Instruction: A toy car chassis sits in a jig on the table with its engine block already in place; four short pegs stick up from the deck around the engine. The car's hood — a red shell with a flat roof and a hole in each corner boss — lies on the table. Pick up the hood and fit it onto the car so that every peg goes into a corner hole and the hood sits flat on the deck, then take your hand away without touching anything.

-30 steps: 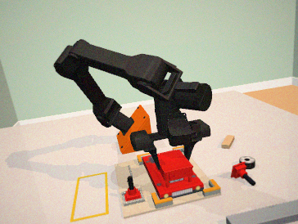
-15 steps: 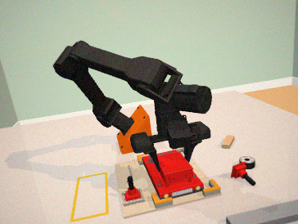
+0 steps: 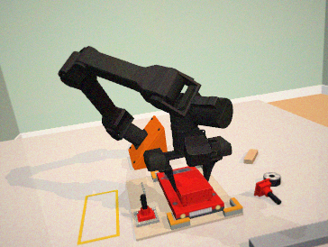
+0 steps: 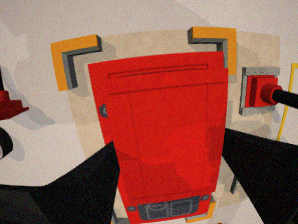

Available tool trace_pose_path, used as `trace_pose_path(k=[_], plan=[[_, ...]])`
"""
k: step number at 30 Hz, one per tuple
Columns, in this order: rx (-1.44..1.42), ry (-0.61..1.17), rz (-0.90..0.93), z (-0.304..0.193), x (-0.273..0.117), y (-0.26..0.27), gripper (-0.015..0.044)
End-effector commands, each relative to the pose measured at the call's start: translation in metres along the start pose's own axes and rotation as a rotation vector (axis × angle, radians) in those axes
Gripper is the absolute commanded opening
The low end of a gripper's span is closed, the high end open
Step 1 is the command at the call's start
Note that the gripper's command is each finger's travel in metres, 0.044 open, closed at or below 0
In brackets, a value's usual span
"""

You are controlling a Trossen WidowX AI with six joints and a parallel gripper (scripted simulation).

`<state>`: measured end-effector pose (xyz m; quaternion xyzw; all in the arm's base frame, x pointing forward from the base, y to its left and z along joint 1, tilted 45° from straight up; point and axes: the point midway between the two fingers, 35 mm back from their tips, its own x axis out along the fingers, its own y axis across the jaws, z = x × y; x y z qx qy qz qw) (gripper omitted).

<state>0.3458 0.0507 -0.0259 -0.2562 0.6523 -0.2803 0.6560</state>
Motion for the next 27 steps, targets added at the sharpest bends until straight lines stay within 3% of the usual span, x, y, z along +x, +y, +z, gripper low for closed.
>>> trace_pose_path(k=[1, 17, 27], plan=[[-0.004, -0.001, -0.004, 0.0, 0.0026, 0.0002, 0.0], [0.001, 0.0, 0.0, 0.0, 0.0041, -0.0002, 0.0], [0.001, 0.0, 0.0, 0.0001, 0.0047, -0.0002, 0.0263]])
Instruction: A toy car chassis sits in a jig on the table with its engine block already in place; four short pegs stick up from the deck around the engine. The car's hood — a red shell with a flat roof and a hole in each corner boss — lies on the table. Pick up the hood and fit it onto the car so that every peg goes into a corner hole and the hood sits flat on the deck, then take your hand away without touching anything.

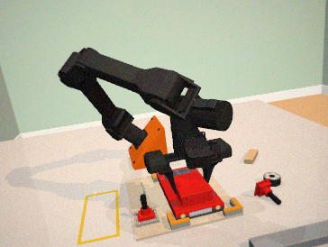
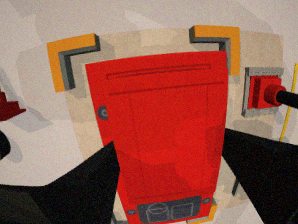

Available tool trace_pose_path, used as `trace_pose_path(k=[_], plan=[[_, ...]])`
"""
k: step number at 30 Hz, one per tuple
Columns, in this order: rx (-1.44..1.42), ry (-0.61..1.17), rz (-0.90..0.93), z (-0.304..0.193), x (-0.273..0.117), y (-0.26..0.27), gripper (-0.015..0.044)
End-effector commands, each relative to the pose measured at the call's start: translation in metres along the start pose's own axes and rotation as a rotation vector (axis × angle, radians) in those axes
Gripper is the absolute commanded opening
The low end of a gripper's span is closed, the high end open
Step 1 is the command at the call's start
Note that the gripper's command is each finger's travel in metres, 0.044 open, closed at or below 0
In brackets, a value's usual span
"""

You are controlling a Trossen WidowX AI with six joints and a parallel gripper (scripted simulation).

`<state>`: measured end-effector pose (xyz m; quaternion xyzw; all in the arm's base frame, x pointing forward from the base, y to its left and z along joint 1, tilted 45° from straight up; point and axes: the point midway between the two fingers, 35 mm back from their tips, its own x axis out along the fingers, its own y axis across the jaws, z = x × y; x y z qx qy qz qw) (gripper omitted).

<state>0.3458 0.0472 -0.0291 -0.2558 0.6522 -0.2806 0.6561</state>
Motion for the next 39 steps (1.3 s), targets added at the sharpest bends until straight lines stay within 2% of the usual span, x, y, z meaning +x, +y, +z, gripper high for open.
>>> trace_pose_path(k=[1, 7, 12, 20, 39], plan=[[0.0, 0.0, 0.0, 0.0, 0.0, 0.0, 0.0289], [0.0, 0.0, 0.0, 0.0, 0.0, 0.0, 0.044], [0.0, 0.0, 0.001, 0.001, -0.006, 0.0, 0.044], [-0.001, 0.003, 0.004, 0.0, -0.072, 0.0, 0.044], [-0.001, 0.003, 0.004, 0.0, -0.072, 0.0, 0.044]])
